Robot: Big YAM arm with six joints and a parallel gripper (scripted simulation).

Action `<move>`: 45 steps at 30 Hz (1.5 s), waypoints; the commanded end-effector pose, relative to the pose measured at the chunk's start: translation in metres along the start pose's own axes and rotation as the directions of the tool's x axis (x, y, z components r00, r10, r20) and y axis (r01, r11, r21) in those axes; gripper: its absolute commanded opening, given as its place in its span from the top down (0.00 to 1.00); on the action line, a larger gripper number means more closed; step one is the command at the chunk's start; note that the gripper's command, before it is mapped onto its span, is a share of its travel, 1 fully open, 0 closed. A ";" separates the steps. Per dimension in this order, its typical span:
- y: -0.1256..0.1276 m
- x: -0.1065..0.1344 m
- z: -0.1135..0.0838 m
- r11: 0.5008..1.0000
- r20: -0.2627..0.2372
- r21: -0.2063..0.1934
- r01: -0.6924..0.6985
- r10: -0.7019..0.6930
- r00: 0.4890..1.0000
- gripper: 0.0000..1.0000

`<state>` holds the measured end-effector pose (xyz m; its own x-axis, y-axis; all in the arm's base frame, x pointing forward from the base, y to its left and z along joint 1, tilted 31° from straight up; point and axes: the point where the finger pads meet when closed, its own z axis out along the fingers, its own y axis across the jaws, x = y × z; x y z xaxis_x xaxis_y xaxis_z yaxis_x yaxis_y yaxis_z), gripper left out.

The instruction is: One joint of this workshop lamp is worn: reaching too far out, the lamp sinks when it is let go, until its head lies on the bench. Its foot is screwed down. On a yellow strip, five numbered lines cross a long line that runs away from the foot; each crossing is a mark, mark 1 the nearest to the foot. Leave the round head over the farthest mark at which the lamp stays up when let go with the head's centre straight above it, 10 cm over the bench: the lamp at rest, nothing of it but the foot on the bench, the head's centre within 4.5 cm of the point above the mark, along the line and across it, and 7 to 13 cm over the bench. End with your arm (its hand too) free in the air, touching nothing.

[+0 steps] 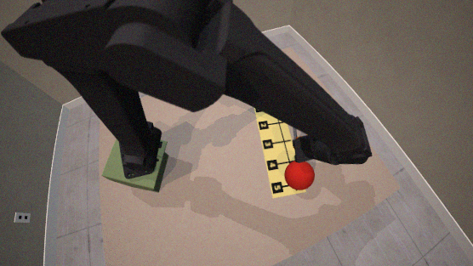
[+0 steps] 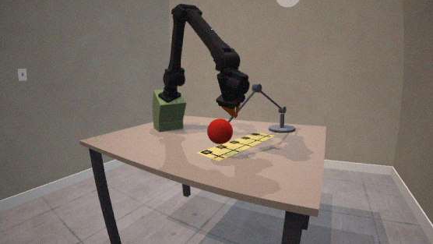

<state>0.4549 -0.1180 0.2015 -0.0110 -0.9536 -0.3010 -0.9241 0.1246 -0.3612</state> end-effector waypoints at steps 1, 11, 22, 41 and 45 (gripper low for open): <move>-0.028 0.054 -0.052 0.995 -0.095 0.103 -0.012 0.022 0.995 1.00; -0.027 0.055 -0.052 0.995 -0.094 0.103 -0.012 0.022 0.995 1.00; -0.026 0.056 -0.051 0.995 -0.094 0.103 -0.012 0.021 0.995 1.00; -0.025 0.057 -0.051 0.995 -0.093 0.104 -0.011 0.021 0.995 1.00; -0.025 0.057 -0.051 0.995 -0.093 0.104 -0.011 0.021 0.995 1.00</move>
<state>0.4549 -0.1180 0.2015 -0.0069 -0.9526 -0.3043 -0.9237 0.1227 -0.3630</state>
